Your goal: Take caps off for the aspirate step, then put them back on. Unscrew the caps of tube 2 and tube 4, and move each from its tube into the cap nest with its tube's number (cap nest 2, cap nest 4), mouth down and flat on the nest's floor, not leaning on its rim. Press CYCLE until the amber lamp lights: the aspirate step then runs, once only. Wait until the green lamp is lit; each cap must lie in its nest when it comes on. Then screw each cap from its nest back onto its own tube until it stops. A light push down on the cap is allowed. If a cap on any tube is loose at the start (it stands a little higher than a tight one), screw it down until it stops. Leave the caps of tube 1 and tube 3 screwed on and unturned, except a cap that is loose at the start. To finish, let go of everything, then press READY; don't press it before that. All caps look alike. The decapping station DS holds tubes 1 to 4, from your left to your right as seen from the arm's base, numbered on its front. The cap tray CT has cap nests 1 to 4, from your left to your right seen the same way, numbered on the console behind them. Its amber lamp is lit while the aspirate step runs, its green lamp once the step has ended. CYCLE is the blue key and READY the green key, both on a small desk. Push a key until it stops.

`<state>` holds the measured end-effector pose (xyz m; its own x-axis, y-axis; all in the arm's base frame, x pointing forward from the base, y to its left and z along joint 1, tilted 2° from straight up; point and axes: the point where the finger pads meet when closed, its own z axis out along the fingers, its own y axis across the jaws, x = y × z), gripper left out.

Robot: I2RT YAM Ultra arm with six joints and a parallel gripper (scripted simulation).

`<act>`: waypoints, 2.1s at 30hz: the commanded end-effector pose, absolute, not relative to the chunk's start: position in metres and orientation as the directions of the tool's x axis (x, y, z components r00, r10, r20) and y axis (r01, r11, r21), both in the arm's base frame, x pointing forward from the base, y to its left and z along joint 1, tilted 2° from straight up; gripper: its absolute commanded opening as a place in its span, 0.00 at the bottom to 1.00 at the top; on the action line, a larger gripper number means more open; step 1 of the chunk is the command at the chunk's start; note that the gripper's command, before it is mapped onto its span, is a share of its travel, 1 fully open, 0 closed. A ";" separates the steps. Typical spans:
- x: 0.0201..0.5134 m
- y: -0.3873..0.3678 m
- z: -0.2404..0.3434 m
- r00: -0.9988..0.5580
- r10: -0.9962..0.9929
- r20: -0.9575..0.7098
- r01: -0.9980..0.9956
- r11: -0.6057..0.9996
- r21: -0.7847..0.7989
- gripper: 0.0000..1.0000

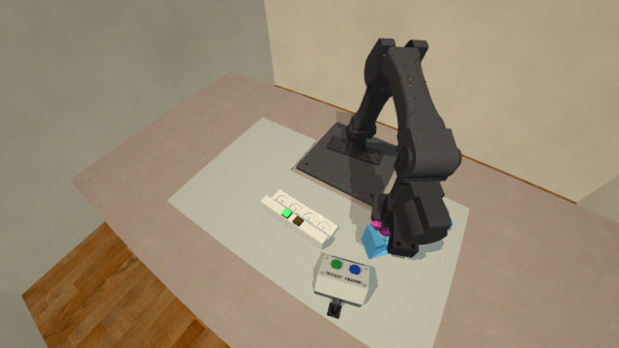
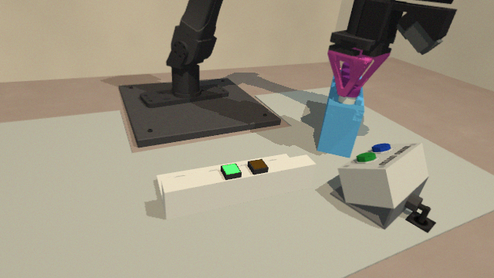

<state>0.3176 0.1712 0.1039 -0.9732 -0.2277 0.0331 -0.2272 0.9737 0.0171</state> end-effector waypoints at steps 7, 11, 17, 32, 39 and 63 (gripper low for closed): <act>0.320 0.173 0.109 -0.844 -0.536 0.009 -0.535 0.844 0.026 0.49; 0.320 0.173 0.109 -0.748 -0.663 0.005 -0.663 0.748 0.027 0.49; 0.320 0.173 0.109 -0.644 -0.765 0.001 -0.764 0.644 0.028 0.49; 0.321 0.173 0.109 -0.644 -0.765 0.001 -0.764 0.644 0.028 0.00; 0.321 0.173 0.109 -0.669 -0.743 0.002 -0.743 0.669 0.028 0.00; 0.321 0.173 0.109 -0.994 -0.104 0.020 -0.104 0.994 0.019 0.00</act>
